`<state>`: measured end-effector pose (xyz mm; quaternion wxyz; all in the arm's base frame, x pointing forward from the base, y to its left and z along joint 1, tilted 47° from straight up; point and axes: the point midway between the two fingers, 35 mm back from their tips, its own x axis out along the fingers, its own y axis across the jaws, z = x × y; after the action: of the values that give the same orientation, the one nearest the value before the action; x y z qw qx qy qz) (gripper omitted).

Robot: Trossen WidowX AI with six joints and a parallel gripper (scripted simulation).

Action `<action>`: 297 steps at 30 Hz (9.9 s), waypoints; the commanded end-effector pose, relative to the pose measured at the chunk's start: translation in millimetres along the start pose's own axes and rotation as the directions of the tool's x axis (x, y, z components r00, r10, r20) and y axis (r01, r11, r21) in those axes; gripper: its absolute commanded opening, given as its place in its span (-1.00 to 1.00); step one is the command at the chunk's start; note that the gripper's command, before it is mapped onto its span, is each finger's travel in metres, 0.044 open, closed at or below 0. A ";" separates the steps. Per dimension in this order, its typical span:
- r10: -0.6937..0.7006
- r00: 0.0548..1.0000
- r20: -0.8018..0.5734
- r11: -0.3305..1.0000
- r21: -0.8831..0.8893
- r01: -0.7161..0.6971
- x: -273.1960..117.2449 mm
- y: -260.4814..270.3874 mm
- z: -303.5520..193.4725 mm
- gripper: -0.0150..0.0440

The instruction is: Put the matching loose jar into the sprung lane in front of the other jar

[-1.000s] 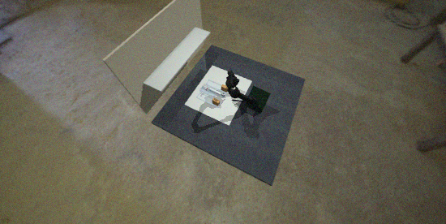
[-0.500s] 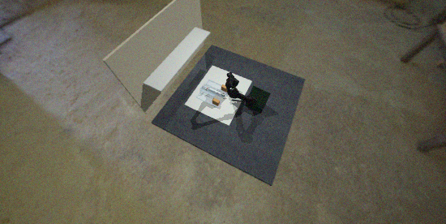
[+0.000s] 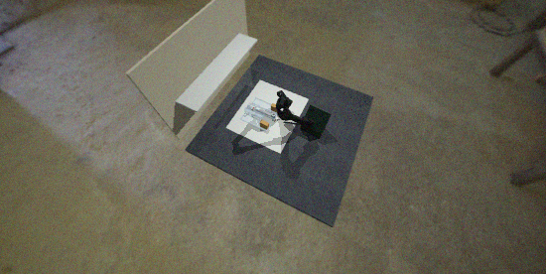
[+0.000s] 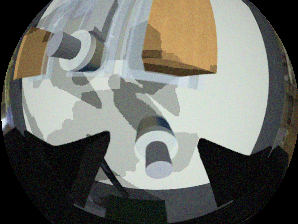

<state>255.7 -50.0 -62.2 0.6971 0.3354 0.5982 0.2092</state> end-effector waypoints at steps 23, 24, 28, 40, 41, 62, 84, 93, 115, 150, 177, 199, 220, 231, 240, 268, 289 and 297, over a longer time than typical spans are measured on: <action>-0.001 1.000 0.002 1.000 0.007 0.001 -18.4 -2.9 3.1 -0.49; -0.002 1.000 0.002 1.000 0.007 0.002 -24.9 -3.7 3.9 -0.49; -0.005 1.000 0.002 1.000 0.008 0.005 -51.8 -5.9 5.1 -0.49; 0.001 1.000 0.000 1.000 0.007 -0.001 -103.7 -4.3 0.9 -0.49; 0.000 1.000 0.001 1.000 0.007 0.000 -102.4 -2.5 2.3 -0.49; 0.007 1.000 0.002 1.000 0.028 -0.007 -52.2 77.0 35.9 -0.49; 0.008 1.000 0.002 1.000 0.028 -0.008 -27.1 77.2 39.1 -0.49; 0.008 1.000 0.002 1.000 0.028 -0.008 -26.9 77.1 43.2 -0.49; 0.008 1.000 0.002 1.000 0.028 -0.008 -26.4 77.1 53.3 -0.49; 0.008 1.000 0.003 1.000 0.027 -0.008 -26.8 77.9 69.2 -0.49; 0.008 1.000 0.003 1.000 0.027 -0.008 -29.0 78.8 81.2 -0.49; 0.008 1.000 0.004 1.000 0.026 -0.008 -32.3 79.3 88.3 -0.49; 0.008 1.000 0.004 1.000 0.026 -0.008 -31.2 78.3 88.3 -0.49; 0.008 1.000 0.004 1.000 0.026 -0.008 -30.0 78.3 88.3 -0.49; 0.008 1.000 0.004 1.000 0.026 -0.008 -30.0 78.3 88.3 -0.49; 0.008 1.000 0.004 1.000 0.026 -0.008 -25.4 78.2 89.7 -0.49; 0.008 1.000 0.004 1.000 0.026 -0.008 -18.2 78.3 89.4 -0.49; 0.008 1.000 0.004 1.000 0.026 -0.008 -15.5 78.4 89.0 -0.49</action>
<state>344.4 -27.0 9.3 0.6889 0.3460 0.6045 0.2006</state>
